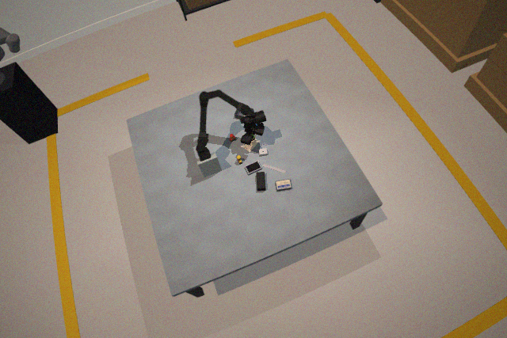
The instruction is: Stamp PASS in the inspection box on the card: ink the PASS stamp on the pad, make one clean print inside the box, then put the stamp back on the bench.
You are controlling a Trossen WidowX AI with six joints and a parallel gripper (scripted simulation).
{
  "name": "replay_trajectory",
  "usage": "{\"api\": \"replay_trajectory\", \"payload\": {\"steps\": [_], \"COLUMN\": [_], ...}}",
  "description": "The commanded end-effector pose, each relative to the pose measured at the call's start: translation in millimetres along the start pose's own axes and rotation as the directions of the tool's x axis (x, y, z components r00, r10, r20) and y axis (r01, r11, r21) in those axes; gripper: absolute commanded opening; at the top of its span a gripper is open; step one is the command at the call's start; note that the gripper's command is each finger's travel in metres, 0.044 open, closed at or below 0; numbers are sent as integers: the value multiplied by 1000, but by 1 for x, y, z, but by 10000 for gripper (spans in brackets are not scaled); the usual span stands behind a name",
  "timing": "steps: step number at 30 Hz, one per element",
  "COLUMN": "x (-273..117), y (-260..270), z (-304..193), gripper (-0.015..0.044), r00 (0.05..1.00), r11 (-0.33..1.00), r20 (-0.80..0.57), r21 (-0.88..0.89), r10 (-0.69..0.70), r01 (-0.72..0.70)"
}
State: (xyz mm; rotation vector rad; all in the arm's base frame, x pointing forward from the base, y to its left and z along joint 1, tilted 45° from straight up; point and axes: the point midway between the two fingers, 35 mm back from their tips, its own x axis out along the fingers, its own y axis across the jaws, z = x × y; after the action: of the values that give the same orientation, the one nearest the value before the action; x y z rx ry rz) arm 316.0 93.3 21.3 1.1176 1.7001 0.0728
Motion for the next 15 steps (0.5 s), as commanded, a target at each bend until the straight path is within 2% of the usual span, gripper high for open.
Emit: {"api": "replay_trajectory", "payload": {"steps": [1, 15], "x": [-8, -31], "y": [1, 0], "z": [0, -1], "gripper": [0, 0], "r00": [1000, 1000], "r11": [1000, 1000], "r20": [5, 4], "r21": [-6, -6], "r10": [-1, 0], "r01": [1, 0]}}
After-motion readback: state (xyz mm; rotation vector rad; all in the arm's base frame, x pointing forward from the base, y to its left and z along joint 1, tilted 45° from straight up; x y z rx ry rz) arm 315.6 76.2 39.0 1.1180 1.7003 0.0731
